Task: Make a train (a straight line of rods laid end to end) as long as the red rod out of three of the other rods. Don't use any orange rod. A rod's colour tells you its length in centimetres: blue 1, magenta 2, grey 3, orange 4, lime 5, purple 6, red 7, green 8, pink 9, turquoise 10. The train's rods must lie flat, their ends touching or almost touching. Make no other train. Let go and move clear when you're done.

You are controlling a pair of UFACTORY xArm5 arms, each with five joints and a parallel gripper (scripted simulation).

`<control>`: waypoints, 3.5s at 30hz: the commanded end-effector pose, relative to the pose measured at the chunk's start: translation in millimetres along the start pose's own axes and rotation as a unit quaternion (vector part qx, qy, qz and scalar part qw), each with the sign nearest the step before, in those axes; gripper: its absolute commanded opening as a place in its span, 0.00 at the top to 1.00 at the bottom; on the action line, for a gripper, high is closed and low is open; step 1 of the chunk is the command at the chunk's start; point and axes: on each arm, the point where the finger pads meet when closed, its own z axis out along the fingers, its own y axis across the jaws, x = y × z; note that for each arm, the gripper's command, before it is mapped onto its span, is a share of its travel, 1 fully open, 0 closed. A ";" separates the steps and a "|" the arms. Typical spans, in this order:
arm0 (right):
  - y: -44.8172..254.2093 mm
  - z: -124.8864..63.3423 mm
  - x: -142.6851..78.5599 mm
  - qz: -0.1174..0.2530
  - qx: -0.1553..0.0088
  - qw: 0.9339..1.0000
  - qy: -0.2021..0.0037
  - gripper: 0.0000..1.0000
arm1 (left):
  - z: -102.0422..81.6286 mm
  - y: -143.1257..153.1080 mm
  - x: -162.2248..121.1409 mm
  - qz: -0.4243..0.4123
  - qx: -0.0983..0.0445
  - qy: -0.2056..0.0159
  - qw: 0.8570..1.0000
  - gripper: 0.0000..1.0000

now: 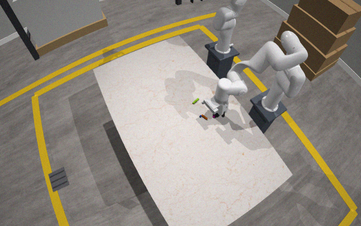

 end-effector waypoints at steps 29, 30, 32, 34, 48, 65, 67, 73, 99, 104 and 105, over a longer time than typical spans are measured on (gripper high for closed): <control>0.0 -1.3 0.8 0.000 0.000 1.000 0.002 0.00 | -1.1 0.5 1.2 0.000 -0.001 0.002 1.000 0.74; 0.0 -1.3 0.8 0.000 0.000 1.000 0.002 0.00 | -1.1 0.5 1.2 0.000 -0.001 0.002 1.000 0.74; 0.0 -1.3 0.8 0.000 0.000 1.000 0.002 0.00 | -1.1 0.5 1.2 0.000 -0.001 0.002 1.000 0.74; 0.0 -1.3 0.8 0.000 0.000 1.000 0.002 0.00 | -1.1 0.5 1.2 0.000 -0.001 0.002 1.000 0.74; 0.0 -1.3 0.8 0.000 0.000 1.000 0.002 0.00 | -24.9 0.5 1.2 0.000 -0.001 0.002 1.000 0.74; 0.0 -1.3 0.8 0.000 0.000 1.000 0.002 0.00 | -89.5 0.4 1.1 0.000 -0.001 0.002 1.000 0.74; 0.0 -1.3 0.8 0.000 0.000 1.000 0.002 0.00 | -91.0 0.4 1.1 0.000 -0.001 0.002 1.000 0.74; 0.0 -1.3 0.8 0.000 0.000 1.000 0.002 0.00 | -91.3 0.4 1.1 0.000 -0.001 0.002 1.000 0.00; 0.0 -1.3 0.8 0.000 0.000 1.000 0.002 0.00 | -89.1 3.6 8.9 0.080 -0.001 0.002 0.997 0.00; 0.0 -1.3 0.8 0.000 0.000 1.000 0.002 0.00 | -86.7 6.5 16.1 0.155 0.000 0.002 0.988 0.00; 0.0 -1.3 0.8 0.000 0.000 1.000 0.002 0.00 | -86.3 7.1 17.4 0.168 0.000 0.002 0.986 0.00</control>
